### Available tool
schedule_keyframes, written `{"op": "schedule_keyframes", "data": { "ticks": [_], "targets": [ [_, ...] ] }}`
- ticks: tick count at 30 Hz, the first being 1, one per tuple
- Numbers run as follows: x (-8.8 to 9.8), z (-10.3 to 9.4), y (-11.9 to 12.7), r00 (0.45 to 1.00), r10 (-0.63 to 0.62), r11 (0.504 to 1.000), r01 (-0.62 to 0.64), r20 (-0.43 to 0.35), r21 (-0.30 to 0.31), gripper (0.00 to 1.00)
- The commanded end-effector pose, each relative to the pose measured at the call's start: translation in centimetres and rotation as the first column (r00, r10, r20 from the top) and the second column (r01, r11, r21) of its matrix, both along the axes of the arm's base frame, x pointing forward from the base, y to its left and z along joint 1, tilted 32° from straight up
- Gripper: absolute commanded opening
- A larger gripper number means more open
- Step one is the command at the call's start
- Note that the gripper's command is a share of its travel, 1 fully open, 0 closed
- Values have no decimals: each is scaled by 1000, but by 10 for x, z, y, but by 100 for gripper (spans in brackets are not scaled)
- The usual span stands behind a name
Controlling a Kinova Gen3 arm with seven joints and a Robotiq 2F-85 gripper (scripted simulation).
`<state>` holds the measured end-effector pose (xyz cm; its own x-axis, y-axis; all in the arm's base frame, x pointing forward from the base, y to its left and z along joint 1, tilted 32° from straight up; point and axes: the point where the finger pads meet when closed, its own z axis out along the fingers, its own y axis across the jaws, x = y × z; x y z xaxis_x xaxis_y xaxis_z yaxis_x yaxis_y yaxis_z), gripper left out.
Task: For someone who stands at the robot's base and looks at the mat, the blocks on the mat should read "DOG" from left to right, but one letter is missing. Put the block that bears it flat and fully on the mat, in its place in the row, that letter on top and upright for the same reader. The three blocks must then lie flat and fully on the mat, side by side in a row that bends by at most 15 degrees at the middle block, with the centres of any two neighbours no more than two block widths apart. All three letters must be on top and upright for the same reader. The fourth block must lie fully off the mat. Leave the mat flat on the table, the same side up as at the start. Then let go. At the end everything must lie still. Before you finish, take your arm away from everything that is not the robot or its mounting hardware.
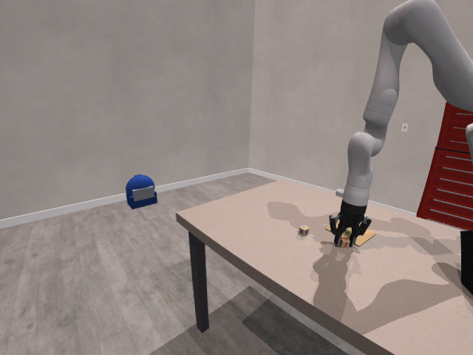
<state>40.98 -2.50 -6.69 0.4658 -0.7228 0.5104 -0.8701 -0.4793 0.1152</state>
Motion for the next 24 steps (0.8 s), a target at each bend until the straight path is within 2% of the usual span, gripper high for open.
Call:
{"op": "schedule_keyframes", "data": {
  "ticks": [1, 18, 19, 24],
  "targets": [
    [0, 0, 1, 1000, 1, 1000, -1, 1, 1, 46],
    [0, 0, 1, 1000, 1, 1000, -1, 1, 1, 46],
    [0, 0, 1, 1000, 1, 1000, -1, 1, 1, 41],
    [0, 0, 1, 1000, 1, 1000, -1, 1, 1, 41]
  ]
}}
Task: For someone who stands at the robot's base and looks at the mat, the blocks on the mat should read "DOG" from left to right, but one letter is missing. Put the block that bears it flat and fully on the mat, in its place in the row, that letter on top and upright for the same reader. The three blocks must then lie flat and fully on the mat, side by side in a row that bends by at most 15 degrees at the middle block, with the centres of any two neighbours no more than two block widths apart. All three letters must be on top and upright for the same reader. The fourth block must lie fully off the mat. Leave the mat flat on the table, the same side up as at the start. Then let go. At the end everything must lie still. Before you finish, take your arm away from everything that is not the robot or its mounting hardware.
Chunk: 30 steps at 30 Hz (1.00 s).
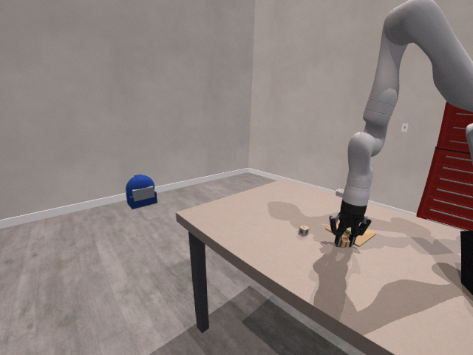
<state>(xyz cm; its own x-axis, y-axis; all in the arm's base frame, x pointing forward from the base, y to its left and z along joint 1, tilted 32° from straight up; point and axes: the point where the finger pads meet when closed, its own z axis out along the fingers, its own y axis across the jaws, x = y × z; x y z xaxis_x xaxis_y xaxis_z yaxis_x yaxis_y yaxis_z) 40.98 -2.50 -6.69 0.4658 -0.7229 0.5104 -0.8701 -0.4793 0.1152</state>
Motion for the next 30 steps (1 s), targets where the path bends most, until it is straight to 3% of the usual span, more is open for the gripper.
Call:
{"op": "schedule_keyframes", "data": {
  "ticks": [1, 11, 12, 30],
  "targets": [
    [0, 0, 1, 1000, 1, 1000, -1, 1, 1, 41],
    [0, 0, 1, 1000, 1, 1000, -1, 1, 1, 41],
    [0, 0, 1, 1000, 1, 1000, -1, 1, 1, 21],
    [0, 0, 1, 1000, 1, 1000, -1, 1, 1, 21]
  ]
}}
